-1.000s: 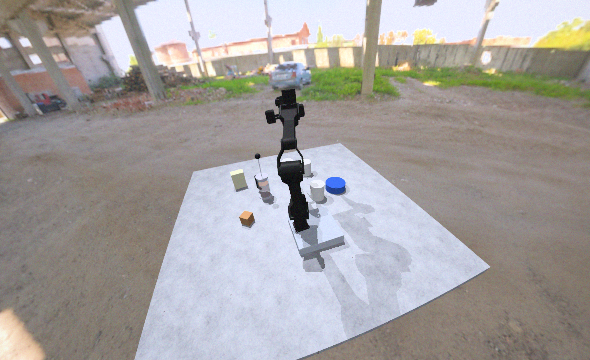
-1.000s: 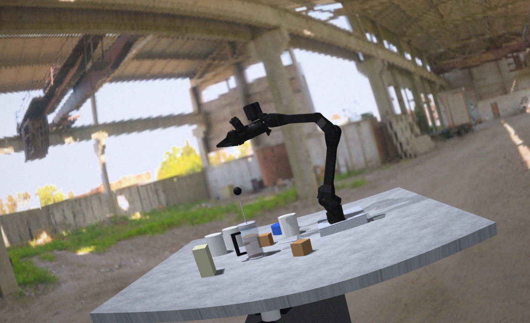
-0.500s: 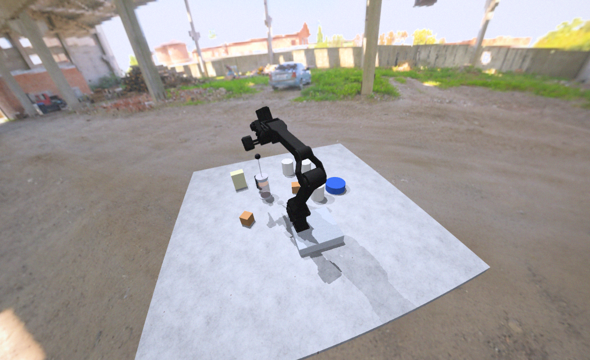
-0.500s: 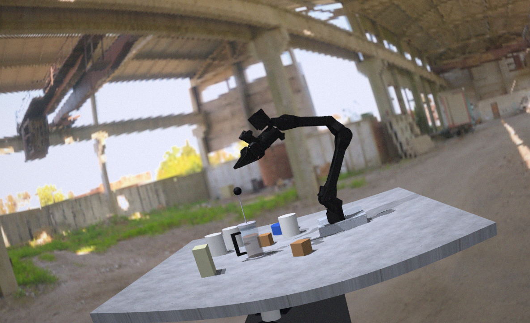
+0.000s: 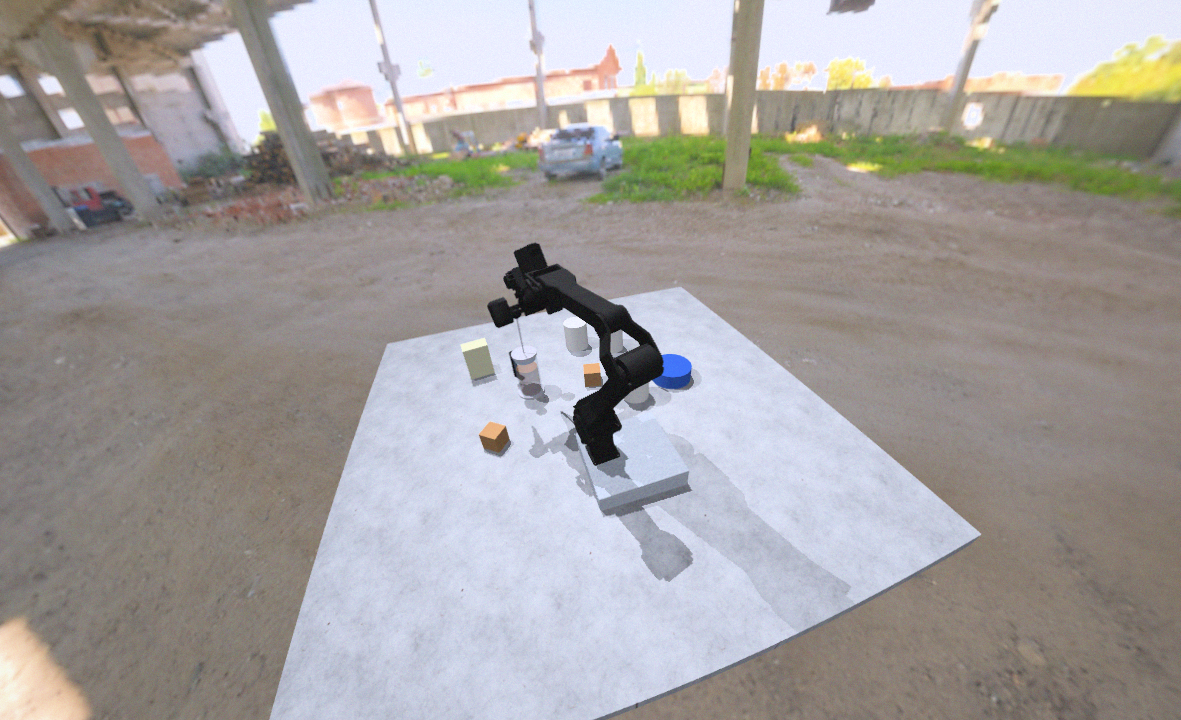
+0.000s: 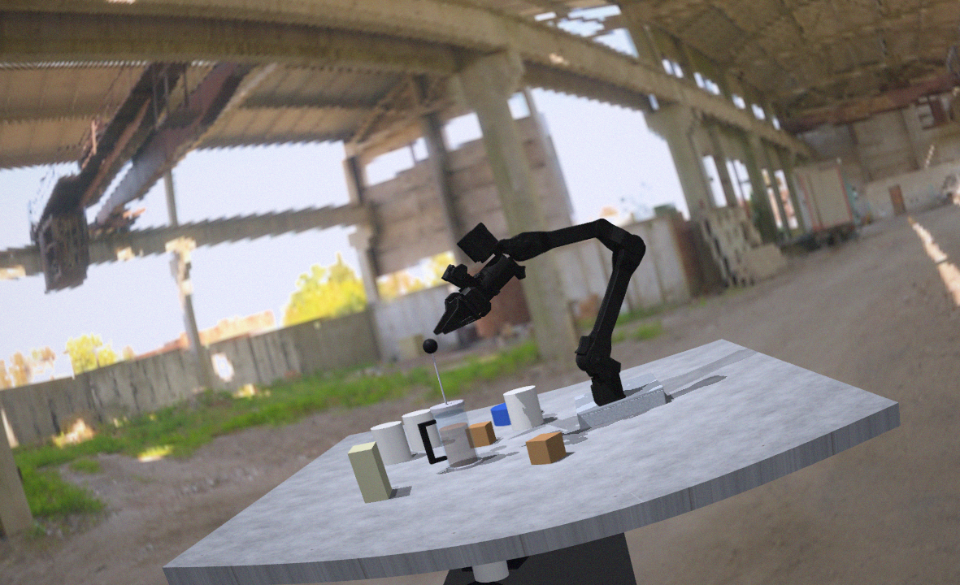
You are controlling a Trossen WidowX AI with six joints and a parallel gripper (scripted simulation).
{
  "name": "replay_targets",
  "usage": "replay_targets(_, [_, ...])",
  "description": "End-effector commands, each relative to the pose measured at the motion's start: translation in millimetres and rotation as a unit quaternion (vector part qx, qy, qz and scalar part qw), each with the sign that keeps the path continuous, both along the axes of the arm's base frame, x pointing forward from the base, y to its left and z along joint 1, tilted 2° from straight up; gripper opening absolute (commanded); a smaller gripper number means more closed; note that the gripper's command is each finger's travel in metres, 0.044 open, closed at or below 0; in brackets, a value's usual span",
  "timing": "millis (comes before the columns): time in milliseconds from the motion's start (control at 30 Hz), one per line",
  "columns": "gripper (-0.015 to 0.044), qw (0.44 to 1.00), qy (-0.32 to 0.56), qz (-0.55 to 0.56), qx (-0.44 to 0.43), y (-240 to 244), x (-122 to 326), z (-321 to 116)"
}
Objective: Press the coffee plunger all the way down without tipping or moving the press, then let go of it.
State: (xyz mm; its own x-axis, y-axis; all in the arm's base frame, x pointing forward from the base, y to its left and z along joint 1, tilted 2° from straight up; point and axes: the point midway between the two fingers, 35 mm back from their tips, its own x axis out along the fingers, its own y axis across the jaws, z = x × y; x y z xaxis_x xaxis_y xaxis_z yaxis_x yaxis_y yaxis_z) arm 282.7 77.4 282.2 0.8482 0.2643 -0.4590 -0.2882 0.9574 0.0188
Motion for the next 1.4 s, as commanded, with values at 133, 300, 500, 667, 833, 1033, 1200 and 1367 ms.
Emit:
replay_targets(133, [0.0440, 1.000, -0.004, -0.003, 0.002, 2, 8, -5])
replay_targets(300, [0.0440, 1.000, -0.004, -0.004, 0.002, 4, 15, -9])
replay_targets(500, [0.0440, 1.000, -0.004, -0.004, 0.002, 6, 23, -14])
replay_targets(667, [0.0440, 1.000, -0.005, -0.004, 0.002, 8, 29, -17])
replay_targets(833, [0.0361, 1.000, -0.005, -0.004, 0.002, 9, 30, -18])
replay_targets(1033, [0.0204, 1.000, -0.005, -0.004, 0.002, 9, 30, -18])
replay_targets(1200, [0.0126, 1.000, -0.005, -0.004, 0.002, 9, 30, -18])
replay_targets(1367, [0.0126, 1.000, -0.005, -0.004, 0.002, 9, 30, -18])
